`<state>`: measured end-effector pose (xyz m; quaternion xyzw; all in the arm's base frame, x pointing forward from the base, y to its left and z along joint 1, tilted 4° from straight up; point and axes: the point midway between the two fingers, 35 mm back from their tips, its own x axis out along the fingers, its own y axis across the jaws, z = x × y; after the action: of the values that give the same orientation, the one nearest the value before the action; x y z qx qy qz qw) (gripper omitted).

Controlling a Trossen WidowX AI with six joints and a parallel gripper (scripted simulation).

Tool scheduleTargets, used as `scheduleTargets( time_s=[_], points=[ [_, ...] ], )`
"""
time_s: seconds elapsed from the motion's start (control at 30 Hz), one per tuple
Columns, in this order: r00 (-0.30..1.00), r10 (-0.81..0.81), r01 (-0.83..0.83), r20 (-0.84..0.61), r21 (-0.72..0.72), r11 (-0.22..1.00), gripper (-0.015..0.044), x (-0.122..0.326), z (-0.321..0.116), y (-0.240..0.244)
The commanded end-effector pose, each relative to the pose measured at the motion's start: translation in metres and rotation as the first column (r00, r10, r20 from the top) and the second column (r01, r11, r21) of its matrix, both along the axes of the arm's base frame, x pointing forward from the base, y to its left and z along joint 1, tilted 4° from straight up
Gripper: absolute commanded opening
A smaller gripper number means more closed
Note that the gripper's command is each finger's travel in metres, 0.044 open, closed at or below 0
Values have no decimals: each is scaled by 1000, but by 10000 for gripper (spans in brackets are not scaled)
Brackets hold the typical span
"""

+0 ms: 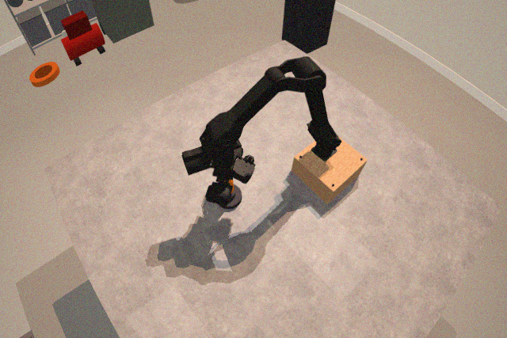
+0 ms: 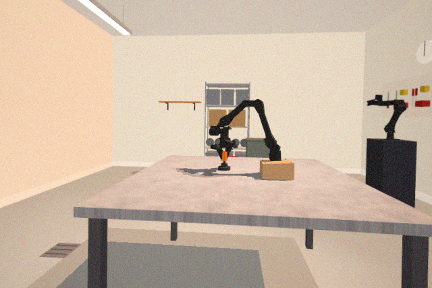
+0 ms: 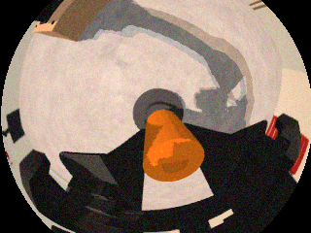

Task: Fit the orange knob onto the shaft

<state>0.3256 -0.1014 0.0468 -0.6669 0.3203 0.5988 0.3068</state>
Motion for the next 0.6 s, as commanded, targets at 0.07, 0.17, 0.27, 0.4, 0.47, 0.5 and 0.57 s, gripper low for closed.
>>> scheduleTargets(
  time_s=[0.07,0.17,0.27,0.4,0.47,0.5,0.57],
  points=[
    [1000,3,-3,2,2,1000,0,-2,4,1],
    [1000,29,-29,0,0,1000,0,-3,4,1],
    [992,127,-127,-6,-8,992,0,-4,4,1],
    [978,210,-210,-12,-14,978,0,-4,3,2],
    [978,210,-210,-12,-14,978,0,-4,3,2],
    [978,210,-210,-12,-14,978,0,-4,2,1],
    [978,210,-210,-12,-14,978,0,-3,2,1]
  ],
)
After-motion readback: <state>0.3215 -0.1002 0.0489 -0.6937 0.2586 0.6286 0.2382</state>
